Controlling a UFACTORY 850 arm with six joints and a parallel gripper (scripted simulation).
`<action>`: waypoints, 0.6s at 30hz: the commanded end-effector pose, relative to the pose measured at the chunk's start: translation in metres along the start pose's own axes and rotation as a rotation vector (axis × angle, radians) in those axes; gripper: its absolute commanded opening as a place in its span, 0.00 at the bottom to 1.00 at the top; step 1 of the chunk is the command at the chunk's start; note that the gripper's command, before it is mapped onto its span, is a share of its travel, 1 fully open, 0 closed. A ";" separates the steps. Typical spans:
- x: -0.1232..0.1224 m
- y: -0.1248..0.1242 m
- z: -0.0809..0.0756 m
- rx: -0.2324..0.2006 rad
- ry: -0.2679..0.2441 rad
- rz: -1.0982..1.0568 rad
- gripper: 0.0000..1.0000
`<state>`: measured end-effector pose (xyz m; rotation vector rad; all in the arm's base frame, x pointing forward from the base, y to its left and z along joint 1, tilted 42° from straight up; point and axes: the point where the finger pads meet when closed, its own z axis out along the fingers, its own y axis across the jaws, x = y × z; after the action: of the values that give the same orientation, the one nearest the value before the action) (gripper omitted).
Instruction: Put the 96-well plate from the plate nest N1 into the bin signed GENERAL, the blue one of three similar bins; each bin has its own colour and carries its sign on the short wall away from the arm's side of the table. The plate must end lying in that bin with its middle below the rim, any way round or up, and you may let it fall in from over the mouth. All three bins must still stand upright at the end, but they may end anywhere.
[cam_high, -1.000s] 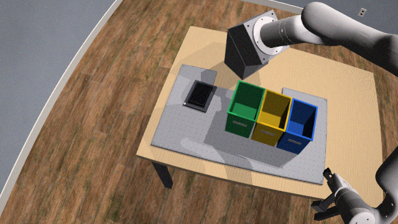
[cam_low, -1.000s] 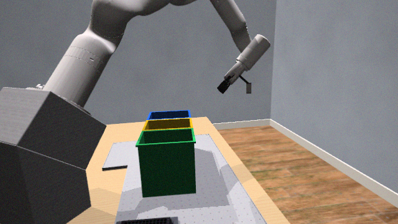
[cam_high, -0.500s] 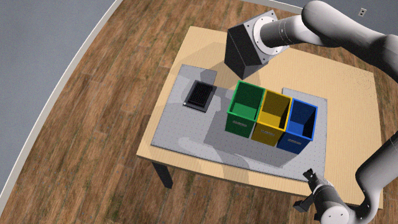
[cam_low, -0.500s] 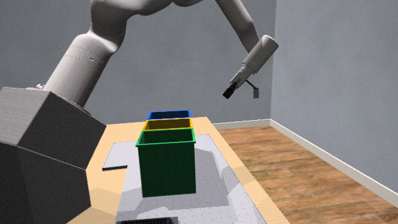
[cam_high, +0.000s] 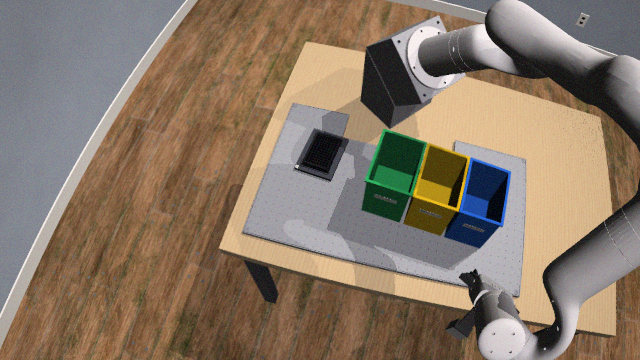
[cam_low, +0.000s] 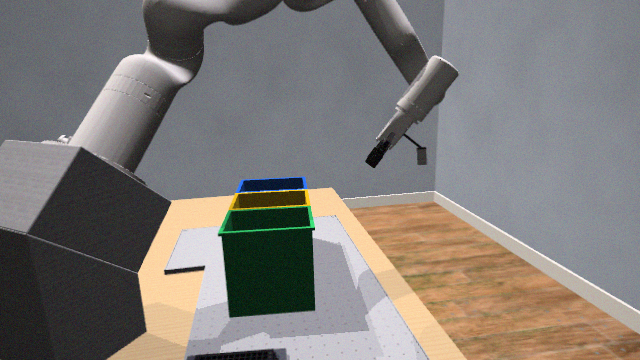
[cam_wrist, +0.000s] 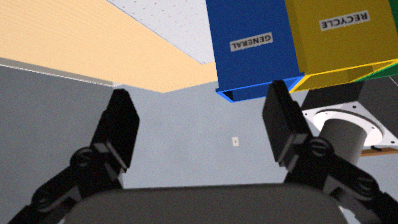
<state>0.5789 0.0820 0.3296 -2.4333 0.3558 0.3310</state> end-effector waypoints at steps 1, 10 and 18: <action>0.007 0.014 -0.001 0.009 0.006 -0.006 1.00; 0.021 0.050 -0.003 0.058 0.049 -0.039 1.00; 0.030 0.078 -0.004 0.081 0.076 -0.057 1.00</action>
<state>0.5811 0.0225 0.2821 -2.3879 0.3325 0.2320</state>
